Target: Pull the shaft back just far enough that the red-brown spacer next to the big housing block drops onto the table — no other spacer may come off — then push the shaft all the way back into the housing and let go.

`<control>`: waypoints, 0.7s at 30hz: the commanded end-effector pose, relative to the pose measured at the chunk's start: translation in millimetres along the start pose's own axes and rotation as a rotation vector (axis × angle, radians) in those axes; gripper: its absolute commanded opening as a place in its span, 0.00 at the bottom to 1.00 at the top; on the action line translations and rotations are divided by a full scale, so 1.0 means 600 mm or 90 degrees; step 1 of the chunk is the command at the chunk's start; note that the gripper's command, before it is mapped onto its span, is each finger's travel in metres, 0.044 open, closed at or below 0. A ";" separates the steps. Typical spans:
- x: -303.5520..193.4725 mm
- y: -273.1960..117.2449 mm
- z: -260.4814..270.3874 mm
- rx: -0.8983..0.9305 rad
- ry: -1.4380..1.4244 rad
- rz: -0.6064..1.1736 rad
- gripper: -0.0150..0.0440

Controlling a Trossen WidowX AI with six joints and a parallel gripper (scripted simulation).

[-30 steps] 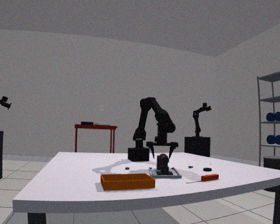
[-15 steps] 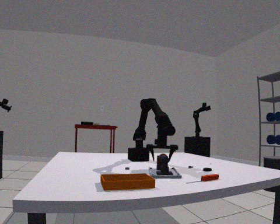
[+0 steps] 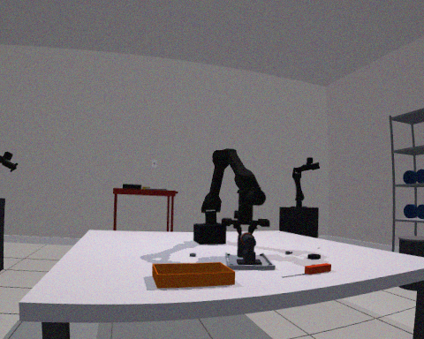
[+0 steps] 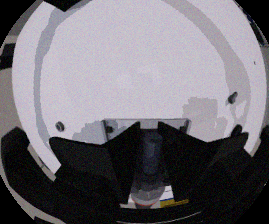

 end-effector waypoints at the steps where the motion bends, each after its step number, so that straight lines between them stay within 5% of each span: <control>1: 0.000 0.000 0.000 0.000 0.000 0.000 0.28; 21: 0.018 0.000 -0.002 -0.003 -0.002 -0.001 0.25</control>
Point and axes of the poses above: the point midway between the two fingers, 35 mm back from their tips, its own y axis out along the fingers, its own z axis across the jaws, x = y × z, the point moved 2 cm from there along -y, back along the fingers, and after that the axes turned 7 degrees about -y, right-handed, at the moved point
